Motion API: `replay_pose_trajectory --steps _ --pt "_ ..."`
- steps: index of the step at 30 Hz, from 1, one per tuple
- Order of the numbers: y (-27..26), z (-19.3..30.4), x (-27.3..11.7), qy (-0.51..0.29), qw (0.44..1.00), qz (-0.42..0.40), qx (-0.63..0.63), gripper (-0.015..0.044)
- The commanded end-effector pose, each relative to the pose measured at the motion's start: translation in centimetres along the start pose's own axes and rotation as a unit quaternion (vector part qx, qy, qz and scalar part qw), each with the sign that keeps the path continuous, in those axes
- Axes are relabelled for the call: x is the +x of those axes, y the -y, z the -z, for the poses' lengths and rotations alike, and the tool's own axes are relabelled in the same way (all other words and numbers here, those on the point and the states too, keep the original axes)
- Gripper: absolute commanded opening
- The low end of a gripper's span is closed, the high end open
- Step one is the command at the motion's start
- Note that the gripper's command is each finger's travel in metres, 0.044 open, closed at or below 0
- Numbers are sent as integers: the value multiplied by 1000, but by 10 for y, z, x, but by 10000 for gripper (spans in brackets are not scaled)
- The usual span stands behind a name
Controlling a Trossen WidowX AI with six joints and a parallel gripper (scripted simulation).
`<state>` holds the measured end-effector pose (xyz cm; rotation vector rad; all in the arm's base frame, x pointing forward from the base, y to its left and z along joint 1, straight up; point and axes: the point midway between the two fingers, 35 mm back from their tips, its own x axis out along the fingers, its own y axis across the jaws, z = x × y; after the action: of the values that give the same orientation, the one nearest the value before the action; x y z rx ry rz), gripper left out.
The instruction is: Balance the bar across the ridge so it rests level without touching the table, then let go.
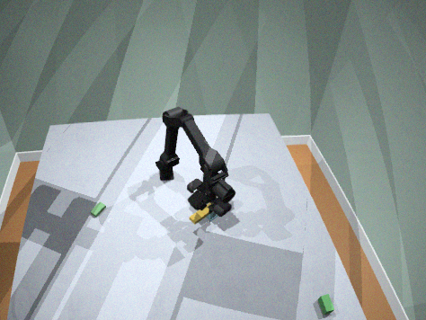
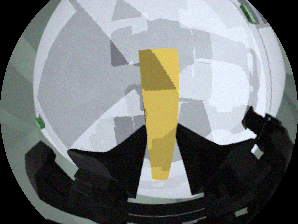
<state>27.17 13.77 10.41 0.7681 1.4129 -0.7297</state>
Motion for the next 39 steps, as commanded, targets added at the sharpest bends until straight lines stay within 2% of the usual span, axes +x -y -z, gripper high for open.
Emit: replay_pose_trajectory --steps 1,39 --pt "0 1 0 -3 1000 0 1 0" --pt "0 1 4 -3 1000 0 1 0"
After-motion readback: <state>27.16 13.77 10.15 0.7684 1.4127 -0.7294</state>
